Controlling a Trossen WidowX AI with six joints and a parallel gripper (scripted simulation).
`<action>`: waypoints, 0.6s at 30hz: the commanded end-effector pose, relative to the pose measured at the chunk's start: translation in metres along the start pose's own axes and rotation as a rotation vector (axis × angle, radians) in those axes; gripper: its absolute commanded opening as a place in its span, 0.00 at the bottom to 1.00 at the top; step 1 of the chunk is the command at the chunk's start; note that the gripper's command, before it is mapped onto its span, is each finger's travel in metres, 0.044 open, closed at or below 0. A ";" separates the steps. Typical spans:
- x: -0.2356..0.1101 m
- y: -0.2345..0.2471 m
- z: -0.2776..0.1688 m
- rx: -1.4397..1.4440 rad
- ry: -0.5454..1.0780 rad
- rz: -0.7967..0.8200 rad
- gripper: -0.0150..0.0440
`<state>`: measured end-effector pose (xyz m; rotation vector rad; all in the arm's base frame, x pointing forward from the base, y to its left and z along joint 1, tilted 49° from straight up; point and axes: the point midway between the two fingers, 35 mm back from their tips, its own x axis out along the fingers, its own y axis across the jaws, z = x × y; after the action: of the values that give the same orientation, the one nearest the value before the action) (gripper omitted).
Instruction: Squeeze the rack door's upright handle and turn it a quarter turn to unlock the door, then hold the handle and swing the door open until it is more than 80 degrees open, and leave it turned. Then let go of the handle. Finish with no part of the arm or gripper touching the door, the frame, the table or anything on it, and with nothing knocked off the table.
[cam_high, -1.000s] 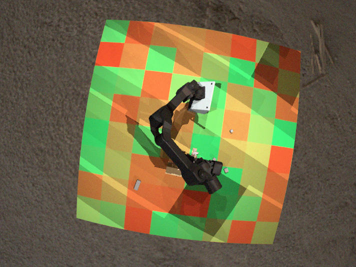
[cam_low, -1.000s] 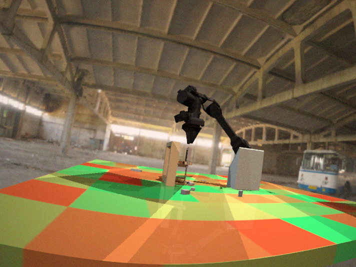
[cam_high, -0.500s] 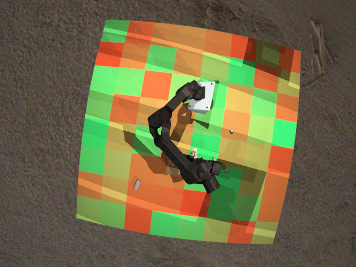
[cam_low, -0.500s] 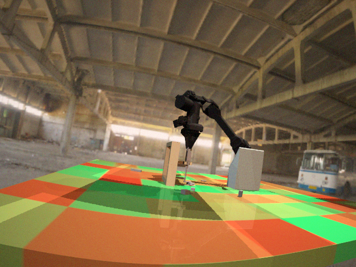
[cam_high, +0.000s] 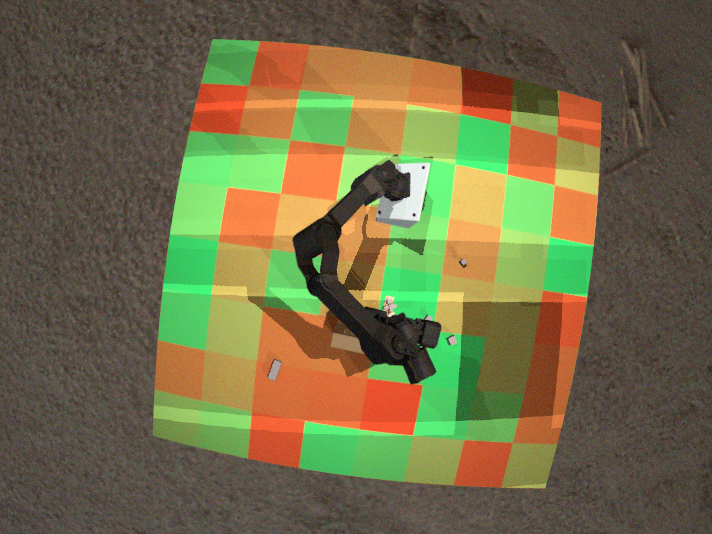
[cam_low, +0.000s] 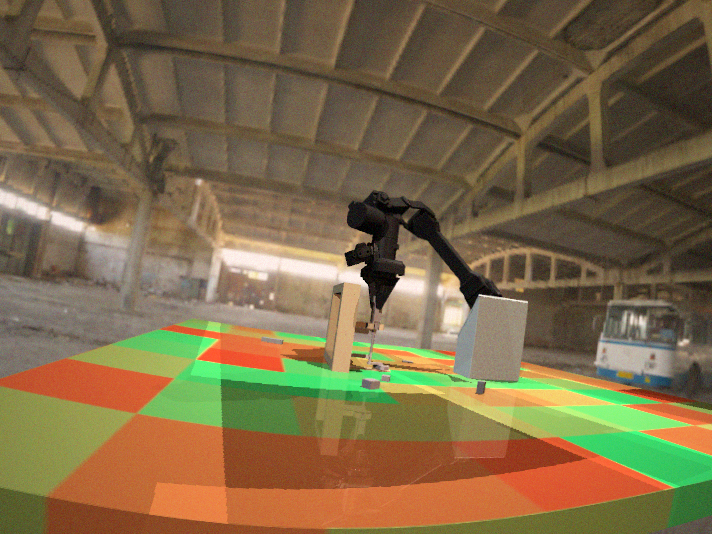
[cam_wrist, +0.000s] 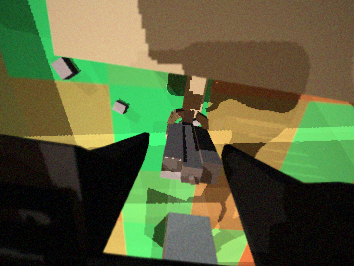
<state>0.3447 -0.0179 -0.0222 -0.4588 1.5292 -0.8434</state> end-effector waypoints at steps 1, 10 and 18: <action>0.009 -0.002 -0.002 -0.007 0.002 -0.009 0.74; 0.017 -0.002 -0.003 -0.007 0.002 -0.010 0.61; 0.017 -0.002 -0.003 -0.007 0.002 -0.010 0.38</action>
<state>0.3402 -0.0295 -0.0311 -0.4646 1.5297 -0.8480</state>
